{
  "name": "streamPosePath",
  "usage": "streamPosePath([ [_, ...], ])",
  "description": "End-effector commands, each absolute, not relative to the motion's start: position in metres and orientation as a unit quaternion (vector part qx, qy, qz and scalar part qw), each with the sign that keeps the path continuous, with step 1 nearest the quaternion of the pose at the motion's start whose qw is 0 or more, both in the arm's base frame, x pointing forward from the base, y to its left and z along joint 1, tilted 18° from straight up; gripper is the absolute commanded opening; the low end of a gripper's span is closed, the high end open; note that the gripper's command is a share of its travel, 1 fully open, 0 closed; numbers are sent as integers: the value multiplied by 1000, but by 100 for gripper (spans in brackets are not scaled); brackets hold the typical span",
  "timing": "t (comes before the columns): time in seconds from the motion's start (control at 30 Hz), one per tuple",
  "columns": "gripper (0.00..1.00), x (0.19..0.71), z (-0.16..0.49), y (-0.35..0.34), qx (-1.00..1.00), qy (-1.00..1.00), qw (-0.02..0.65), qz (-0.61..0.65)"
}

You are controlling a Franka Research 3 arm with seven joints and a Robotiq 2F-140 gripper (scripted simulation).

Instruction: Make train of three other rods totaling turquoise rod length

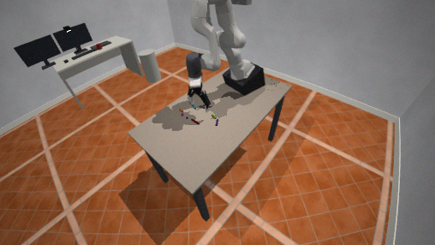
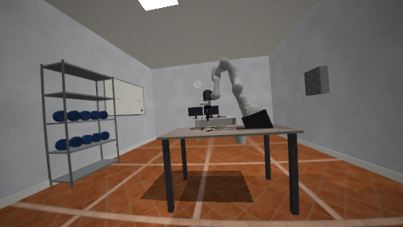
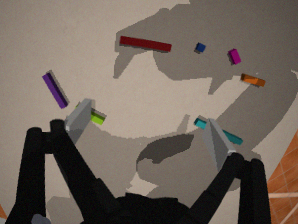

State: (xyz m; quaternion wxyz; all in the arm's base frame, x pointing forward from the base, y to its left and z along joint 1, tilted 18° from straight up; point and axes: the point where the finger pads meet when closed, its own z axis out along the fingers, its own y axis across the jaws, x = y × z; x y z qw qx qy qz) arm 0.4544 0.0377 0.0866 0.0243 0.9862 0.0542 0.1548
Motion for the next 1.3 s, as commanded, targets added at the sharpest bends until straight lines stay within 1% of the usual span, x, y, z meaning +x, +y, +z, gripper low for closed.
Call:
streamPosePath([
  [0.0, 100, 455, 87, 39, 986, 57, 24, 157],
  [1.07, 100, 455, 87, 39, 986, 57, 24, 157],
  [1.27, 100, 453, 85, 76, 986, 57, 24, 156],
])
